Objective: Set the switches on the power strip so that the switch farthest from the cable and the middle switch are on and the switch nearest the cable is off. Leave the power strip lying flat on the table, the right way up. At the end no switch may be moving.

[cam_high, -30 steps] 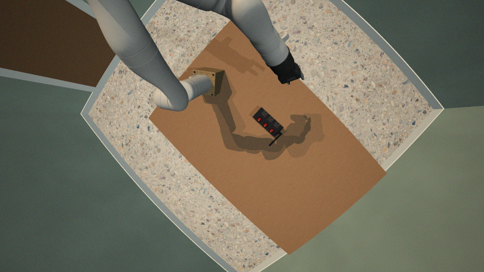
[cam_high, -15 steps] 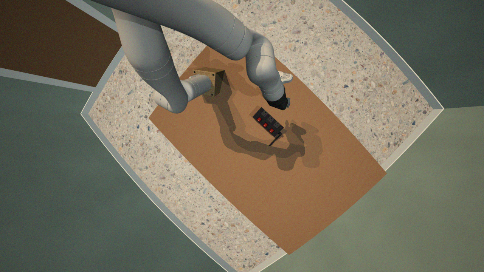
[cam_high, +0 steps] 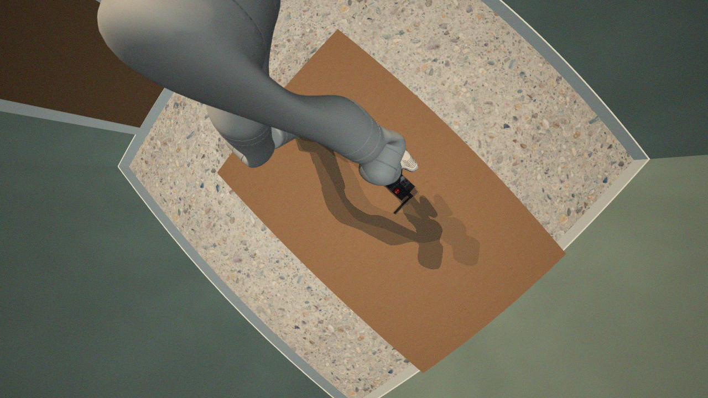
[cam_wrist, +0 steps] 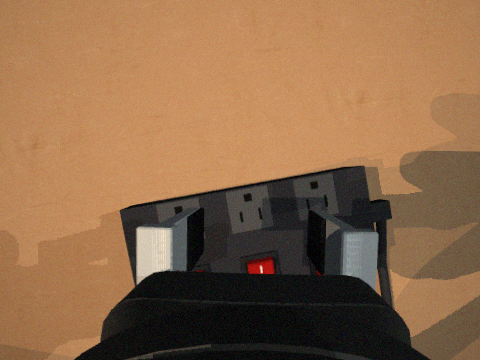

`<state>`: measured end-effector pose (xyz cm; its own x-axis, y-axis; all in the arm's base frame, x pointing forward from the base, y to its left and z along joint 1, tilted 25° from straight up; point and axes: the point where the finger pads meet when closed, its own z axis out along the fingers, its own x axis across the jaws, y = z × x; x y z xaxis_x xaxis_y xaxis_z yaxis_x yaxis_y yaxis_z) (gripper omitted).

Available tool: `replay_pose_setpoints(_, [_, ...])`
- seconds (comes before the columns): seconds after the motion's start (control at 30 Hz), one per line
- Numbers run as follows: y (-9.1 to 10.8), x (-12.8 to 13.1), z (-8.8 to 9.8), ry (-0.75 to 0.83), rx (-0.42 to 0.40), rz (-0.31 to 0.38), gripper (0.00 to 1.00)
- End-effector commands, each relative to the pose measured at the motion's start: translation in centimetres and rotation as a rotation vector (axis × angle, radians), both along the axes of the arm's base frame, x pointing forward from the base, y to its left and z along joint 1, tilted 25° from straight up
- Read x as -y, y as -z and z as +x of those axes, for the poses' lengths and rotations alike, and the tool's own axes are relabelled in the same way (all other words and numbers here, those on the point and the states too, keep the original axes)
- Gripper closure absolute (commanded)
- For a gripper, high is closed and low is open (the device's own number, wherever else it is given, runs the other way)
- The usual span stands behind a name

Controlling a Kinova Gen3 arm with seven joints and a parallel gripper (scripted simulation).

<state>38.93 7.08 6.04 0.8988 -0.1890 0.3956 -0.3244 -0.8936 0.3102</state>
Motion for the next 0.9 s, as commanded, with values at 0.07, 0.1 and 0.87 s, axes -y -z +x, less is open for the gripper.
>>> replay_pose_setpoints(0.07, [0.5,4.0,0.2,0.184,0.014,0.074,0.00])
replay_pose_setpoints(0.1, [0.5,4.4,0.2,0.202,0.015,0.080,0.00])
replay_pose_setpoints(0.87, [0.6,4.8,0.1,0.226,0.018,0.089,0.00])
